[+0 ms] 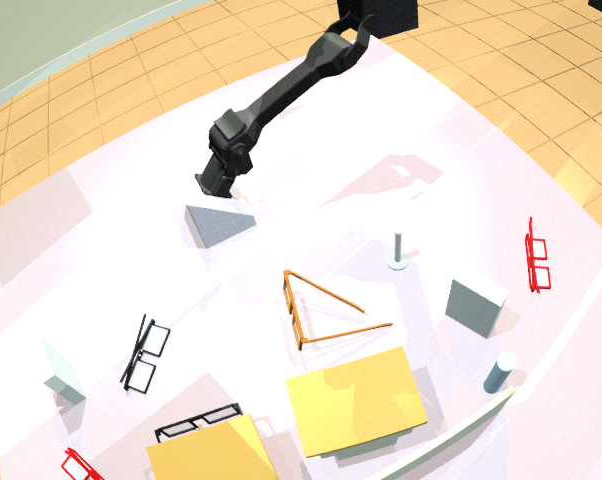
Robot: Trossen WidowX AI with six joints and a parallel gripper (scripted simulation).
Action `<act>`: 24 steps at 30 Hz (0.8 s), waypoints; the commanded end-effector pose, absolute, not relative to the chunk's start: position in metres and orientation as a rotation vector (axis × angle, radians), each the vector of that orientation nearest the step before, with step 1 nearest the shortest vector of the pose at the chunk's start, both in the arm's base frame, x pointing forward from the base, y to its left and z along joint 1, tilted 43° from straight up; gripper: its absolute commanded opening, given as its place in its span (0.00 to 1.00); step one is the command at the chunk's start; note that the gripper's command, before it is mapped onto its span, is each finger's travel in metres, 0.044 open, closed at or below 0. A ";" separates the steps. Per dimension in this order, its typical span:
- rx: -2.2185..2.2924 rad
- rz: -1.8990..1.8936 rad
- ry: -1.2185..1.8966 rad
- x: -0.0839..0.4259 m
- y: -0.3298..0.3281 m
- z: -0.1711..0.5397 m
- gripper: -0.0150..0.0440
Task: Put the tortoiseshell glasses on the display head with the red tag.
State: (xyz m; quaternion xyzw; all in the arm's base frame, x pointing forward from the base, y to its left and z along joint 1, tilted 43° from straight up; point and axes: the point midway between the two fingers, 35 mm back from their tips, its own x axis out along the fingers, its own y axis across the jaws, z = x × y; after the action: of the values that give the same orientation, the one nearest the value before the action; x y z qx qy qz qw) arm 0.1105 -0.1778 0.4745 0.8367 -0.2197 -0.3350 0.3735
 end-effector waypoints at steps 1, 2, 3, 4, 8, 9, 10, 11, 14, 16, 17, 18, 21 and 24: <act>2.068 -0.868 -0.269 0.140 -0.206 0.441 0.59; 2.046 -0.862 -0.193 0.150 -0.211 0.432 0.59; 2.023 -0.854 -0.117 0.159 -0.216 0.422 0.59; 1.997 -0.843 -0.043 0.170 -0.221 0.412 0.59; 1.880 -0.775 0.247 0.212 -0.229 0.368 0.59; 1.844 -0.752 0.314 0.222 -0.227 0.358 0.59; 1.807 -0.728 0.380 0.232 -0.225 0.347 0.59; 1.769 -0.702 0.444 0.242 -0.222 0.336 0.59; 1.654 -0.616 0.627 0.269 -0.212 0.301 0.59; 1.577 -0.551 0.742 0.285 -0.204 0.276 0.59; 1.538 -0.517 0.796 0.292 -0.200 0.264 0.59; 1.499 -0.480 0.850 0.299 -0.194 0.251 0.59; 1.370 -0.355 1.013 0.318 -0.171 0.211 0.59; 1.238 -0.213 1.163 0.331 -0.144 0.170 0.59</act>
State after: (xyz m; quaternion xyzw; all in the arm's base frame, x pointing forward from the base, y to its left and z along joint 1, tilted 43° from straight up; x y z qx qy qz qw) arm 0.3188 -0.1714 0.2076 0.5942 0.4496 -0.1530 0.6491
